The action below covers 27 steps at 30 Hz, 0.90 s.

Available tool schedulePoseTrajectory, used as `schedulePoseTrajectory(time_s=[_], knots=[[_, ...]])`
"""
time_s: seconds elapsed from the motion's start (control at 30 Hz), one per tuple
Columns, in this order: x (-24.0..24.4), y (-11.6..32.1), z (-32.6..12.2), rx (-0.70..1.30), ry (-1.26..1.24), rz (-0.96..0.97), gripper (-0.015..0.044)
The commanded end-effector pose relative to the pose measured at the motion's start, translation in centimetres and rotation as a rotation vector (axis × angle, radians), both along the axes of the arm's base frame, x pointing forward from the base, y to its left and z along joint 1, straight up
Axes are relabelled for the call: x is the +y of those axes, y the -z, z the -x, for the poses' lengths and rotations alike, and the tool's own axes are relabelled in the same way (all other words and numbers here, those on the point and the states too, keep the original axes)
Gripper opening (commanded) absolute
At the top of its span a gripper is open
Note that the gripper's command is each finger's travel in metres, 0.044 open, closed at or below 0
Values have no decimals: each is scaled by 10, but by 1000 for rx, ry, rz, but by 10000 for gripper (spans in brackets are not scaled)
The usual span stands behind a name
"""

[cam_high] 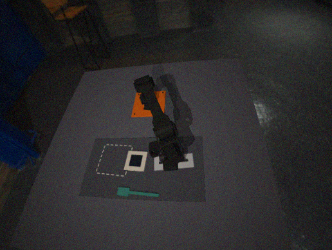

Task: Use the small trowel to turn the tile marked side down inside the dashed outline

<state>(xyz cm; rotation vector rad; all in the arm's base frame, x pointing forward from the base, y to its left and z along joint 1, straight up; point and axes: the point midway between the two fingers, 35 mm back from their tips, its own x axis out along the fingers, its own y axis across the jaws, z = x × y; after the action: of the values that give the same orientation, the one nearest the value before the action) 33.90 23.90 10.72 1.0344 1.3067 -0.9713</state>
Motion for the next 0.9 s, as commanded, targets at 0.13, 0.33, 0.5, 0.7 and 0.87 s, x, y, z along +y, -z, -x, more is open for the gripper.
schedulePoseTrajectory(time_s=[0.13, 0.33, 0.5, 0.7, 0.87], knots=[[0, 1, 1, 3, 8, 0, 270], [0, 1, 1, 3, 8, 0, 270], [0, 1, 1, 3, 8, 0, 270], [-1, -16, 2, 3, 16, 0, 270], [-3, -44, 5, 4, 30, -1, 270]])
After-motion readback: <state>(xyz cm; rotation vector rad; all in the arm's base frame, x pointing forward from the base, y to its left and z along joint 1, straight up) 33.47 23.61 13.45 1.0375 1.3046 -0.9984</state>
